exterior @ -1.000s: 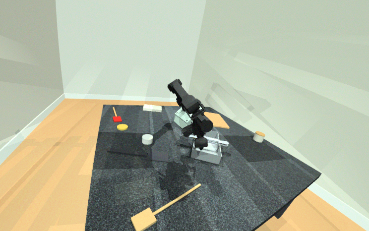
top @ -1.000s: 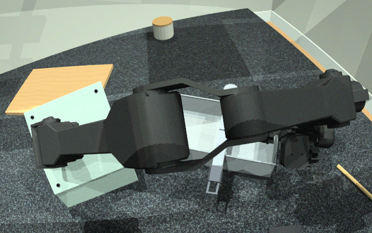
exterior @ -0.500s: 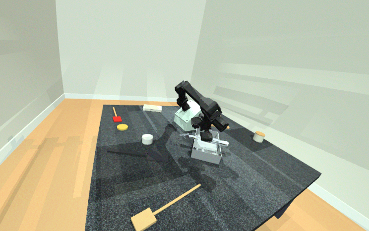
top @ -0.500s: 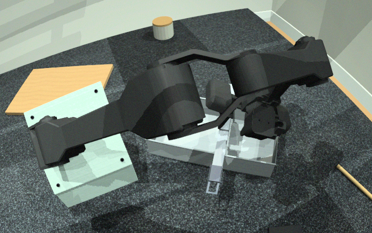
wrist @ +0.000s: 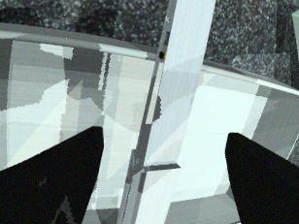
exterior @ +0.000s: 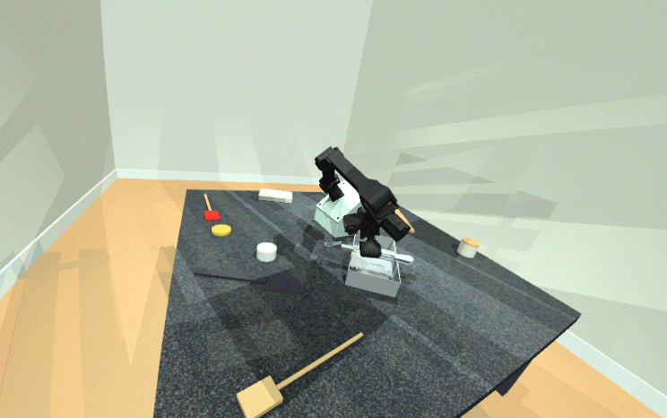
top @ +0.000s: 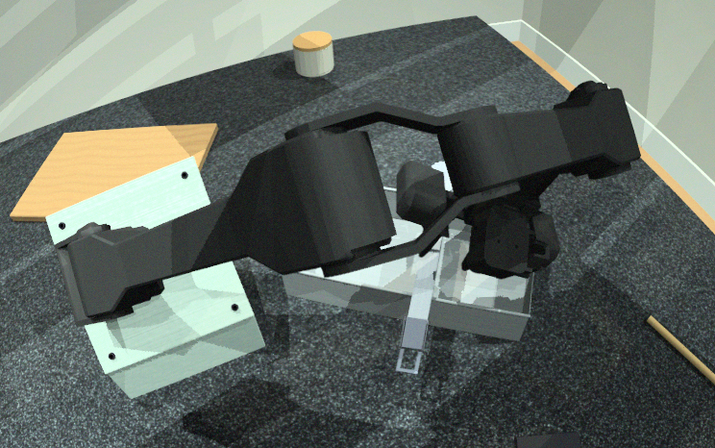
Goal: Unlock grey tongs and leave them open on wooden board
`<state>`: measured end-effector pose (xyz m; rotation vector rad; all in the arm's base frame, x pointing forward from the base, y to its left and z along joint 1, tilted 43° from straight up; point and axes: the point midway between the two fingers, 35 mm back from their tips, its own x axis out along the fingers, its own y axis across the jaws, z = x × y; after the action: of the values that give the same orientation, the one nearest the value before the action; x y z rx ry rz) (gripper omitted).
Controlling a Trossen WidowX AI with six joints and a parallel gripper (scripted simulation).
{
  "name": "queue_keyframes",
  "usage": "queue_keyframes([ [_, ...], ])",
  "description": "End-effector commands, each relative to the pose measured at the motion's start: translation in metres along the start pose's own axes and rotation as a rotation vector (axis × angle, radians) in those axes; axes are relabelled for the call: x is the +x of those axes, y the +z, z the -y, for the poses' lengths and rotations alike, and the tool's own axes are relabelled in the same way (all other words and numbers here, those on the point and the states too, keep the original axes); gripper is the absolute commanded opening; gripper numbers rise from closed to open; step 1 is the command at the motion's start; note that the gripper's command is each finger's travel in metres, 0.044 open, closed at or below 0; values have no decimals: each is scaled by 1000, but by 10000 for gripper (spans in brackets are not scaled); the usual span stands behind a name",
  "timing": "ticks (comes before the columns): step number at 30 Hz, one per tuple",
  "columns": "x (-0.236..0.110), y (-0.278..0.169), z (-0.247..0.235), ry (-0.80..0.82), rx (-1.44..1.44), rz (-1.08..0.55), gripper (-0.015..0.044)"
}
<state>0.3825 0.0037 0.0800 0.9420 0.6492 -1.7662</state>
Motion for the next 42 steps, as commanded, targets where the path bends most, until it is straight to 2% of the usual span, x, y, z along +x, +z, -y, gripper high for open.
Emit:
queue_keyframes([
  [1, 8, 1, 0, -9, -10, 14, 260],
  [42, 73, 4, 4, -71, -63, 69, 260],
])
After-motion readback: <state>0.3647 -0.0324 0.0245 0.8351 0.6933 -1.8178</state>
